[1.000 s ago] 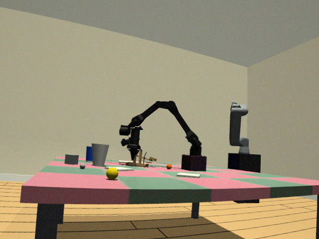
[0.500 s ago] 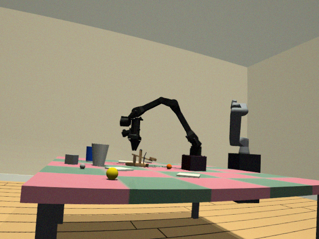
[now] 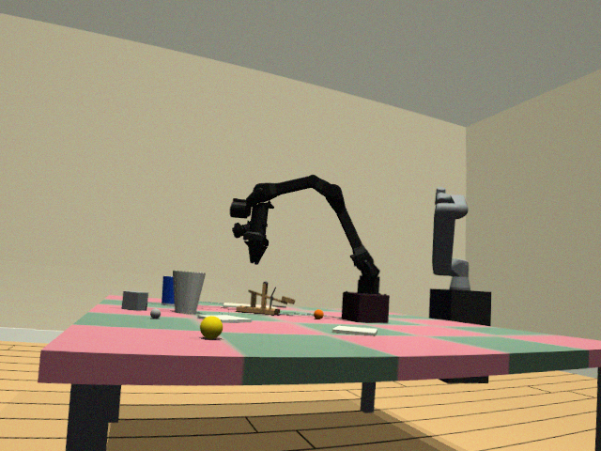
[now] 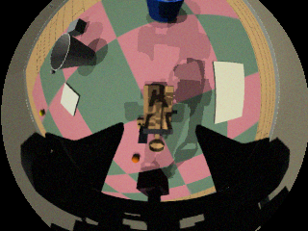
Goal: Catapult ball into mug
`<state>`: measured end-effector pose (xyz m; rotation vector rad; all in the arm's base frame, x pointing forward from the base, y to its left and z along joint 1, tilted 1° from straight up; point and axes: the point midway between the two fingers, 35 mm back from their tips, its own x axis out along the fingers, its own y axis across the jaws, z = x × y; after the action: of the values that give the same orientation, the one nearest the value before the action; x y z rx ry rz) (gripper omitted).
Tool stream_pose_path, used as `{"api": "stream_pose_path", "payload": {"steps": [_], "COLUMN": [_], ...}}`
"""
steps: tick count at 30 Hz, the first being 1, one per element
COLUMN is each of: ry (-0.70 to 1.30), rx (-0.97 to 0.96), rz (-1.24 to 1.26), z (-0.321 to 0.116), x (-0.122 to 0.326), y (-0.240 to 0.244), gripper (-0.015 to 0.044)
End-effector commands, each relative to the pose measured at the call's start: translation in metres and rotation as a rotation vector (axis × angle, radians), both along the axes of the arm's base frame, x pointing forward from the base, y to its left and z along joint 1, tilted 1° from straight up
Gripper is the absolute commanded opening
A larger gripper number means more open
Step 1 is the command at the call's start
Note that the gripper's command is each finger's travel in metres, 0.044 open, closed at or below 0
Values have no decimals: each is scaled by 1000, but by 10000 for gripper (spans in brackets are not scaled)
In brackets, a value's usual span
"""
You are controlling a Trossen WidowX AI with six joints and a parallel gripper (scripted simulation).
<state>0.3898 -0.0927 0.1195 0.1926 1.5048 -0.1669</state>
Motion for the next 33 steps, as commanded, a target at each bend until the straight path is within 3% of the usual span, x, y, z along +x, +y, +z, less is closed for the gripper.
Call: {"api": "stream_pose_path", "payload": {"steps": [1,5,13,25,33], "ry": [14,16,21,28,28], "rx": [4,3,2,-1,-1], "rz": [12,82,223,424,435], "z": [-8,-19,-47,-106,-110], "x": [-4,-26,-89,-202,-207], "y": [7,42,94,129,134], "gripper": [387,300,300,300,300]}}
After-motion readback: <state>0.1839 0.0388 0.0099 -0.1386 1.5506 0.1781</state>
